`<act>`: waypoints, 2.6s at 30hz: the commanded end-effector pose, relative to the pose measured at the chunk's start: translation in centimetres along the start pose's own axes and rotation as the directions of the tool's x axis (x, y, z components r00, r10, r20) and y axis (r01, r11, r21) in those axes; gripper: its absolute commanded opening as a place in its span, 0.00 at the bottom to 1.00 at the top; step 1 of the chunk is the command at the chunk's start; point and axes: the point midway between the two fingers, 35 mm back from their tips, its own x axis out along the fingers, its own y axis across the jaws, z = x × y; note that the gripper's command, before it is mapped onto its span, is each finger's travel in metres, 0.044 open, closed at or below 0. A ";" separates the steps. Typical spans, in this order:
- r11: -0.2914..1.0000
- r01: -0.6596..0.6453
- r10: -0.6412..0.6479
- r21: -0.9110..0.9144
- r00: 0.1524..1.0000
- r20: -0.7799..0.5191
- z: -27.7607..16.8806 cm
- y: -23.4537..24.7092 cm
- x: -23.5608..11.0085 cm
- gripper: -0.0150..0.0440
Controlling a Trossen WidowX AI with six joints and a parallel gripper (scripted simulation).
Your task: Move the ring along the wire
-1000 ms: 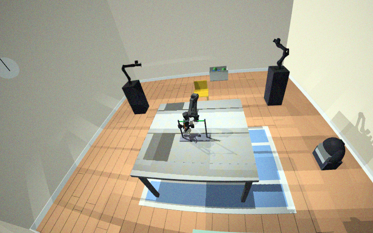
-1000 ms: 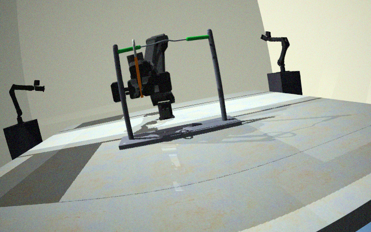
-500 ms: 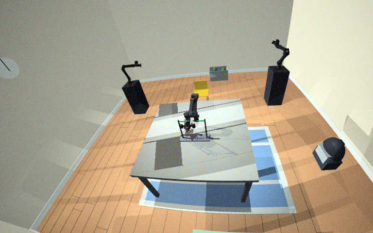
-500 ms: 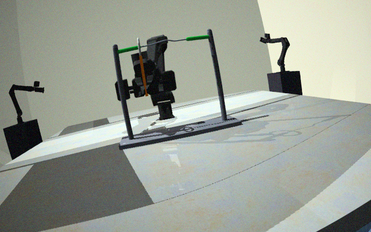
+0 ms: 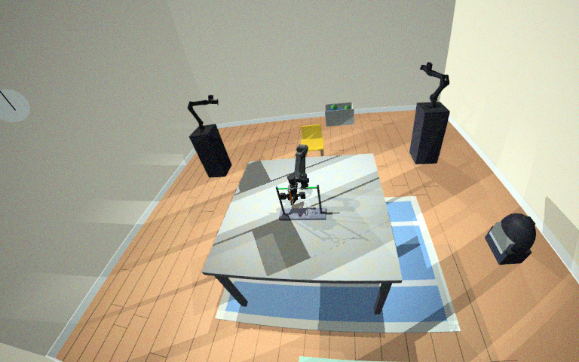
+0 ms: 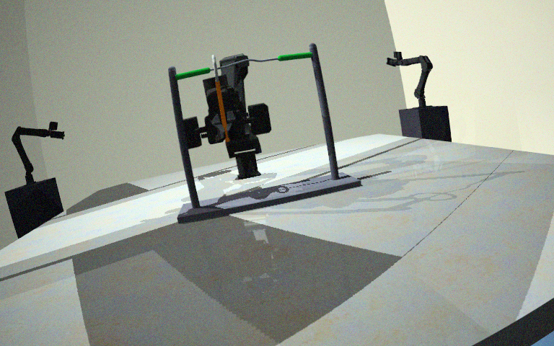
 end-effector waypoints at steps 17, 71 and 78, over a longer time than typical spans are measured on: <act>0.997 0.001 -0.001 0.071 1.000 -0.002 0.0 2.7 0.0 0.00; 0.993 -0.022 0.029 -0.117 0.998 0.059 0.8 5.7 1.2 0.00; 0.984 -0.069 0.080 -0.166 0.995 0.062 0.7 6.1 1.2 0.00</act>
